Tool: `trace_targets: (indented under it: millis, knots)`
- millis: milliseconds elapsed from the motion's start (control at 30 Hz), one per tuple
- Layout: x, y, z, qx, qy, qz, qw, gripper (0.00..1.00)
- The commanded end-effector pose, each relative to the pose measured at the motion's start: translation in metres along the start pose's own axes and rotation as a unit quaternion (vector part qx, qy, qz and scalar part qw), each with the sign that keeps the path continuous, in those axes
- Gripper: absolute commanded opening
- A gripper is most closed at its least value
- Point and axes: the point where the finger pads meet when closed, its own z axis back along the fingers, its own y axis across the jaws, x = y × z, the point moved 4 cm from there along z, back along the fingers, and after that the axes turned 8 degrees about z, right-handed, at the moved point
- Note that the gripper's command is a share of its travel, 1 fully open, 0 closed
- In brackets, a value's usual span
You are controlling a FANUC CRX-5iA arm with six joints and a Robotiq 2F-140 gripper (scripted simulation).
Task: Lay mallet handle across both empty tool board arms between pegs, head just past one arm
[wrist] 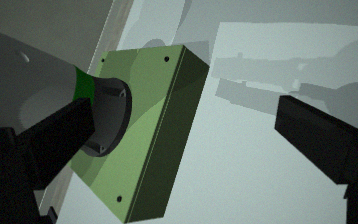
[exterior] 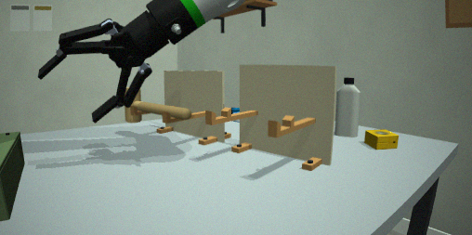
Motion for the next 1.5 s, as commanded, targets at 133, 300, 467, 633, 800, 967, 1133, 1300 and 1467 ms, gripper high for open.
trace_targets:
  millis: [133,300,467,633,800,967,1133,1300,1467]
  knots:
    - [0.0,0.0,0.0,0.0,0.0,0.0,1.0,1.0]
    - [0.0,0.0,0.0,0.0,0.0,0.0,1.0,1.0]
    - [0.0,0.0,0.0,0.0,0.0,0.0,1.0,1.0]
    - [0.0,0.0,0.001,0.001,-0.001,0.001,1.0,1.0]
    - [0.0,0.0,0.002,0.002,-0.003,0.013,1.0,1.0]
    - [0.0,0.002,0.006,0.005,-0.011,0.053,0.999,1.0]
    - [0.0,0.003,0.01,0.008,-0.019,0.093,0.995,1.0]
    - [0.001,0.007,0.02,0.013,-0.041,0.192,0.98,1.0]
    - [0.001,0.01,0.029,0.014,-0.06,0.278,0.959,1.0]
